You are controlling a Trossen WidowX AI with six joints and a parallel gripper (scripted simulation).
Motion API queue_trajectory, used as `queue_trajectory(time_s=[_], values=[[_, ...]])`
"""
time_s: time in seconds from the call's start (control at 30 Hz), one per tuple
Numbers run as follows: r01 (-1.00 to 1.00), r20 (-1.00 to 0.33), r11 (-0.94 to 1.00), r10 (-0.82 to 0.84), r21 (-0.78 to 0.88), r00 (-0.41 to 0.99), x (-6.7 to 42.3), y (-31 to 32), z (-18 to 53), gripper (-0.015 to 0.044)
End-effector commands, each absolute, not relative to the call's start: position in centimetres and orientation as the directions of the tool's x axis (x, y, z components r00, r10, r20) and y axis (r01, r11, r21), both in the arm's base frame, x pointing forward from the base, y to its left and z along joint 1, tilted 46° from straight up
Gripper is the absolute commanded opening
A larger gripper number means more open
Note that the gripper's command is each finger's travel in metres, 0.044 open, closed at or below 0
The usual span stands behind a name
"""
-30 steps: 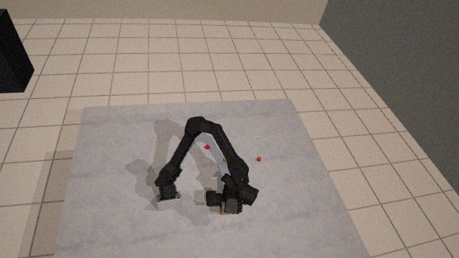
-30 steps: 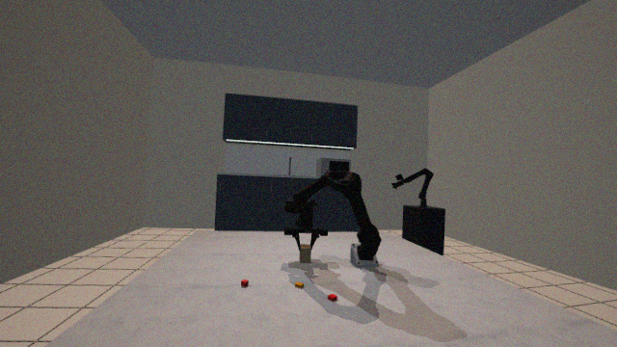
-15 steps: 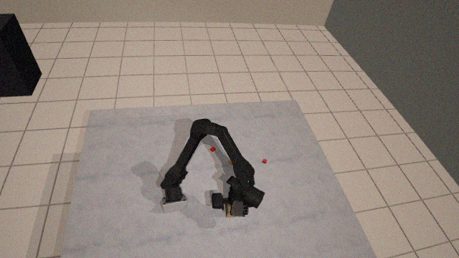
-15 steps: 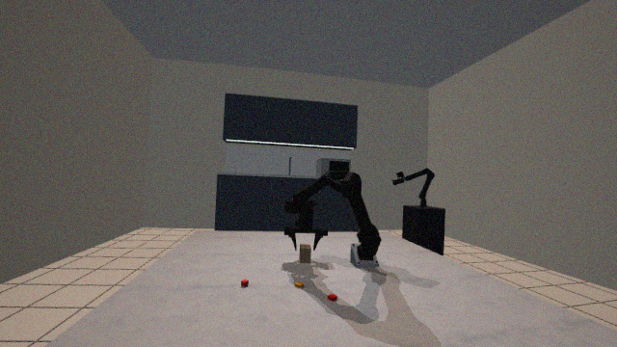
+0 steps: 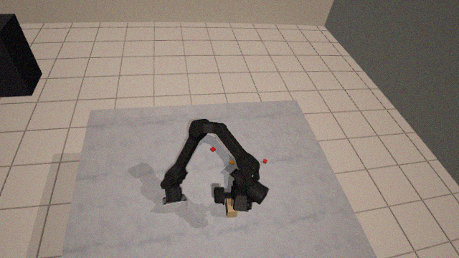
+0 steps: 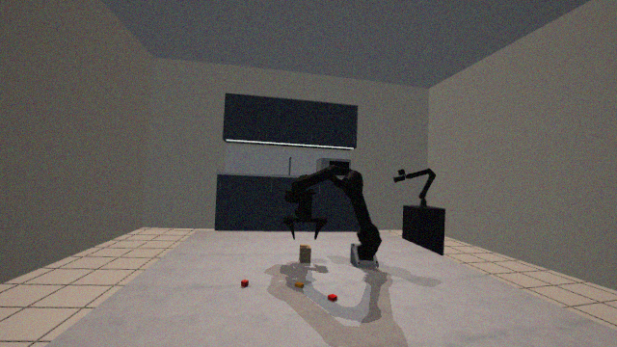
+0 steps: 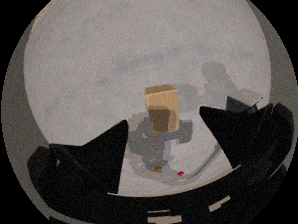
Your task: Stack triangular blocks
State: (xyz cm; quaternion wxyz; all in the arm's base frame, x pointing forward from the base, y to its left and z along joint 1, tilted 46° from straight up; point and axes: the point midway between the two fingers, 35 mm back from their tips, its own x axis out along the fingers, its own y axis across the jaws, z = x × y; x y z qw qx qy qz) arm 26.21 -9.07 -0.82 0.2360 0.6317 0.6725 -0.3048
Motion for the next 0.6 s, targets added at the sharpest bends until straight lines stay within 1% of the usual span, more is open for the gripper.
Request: queue_trajectory(time_s=[0.0, 0.07, 0.57], values=[[0.995, -0.710, 0.007, 0.700, -0.102, -0.077, 26.35, -12.84, 2.74, 0.0440], [0.995, -0.709, 0.007, 0.701, -0.102, -0.078, 26.26, -13.46, 3.49, 0.0440], [0.995, -0.711, -0.008, 0.700, -0.099, -0.065, 26.33, -13.22, 2.84, 0.0440]])
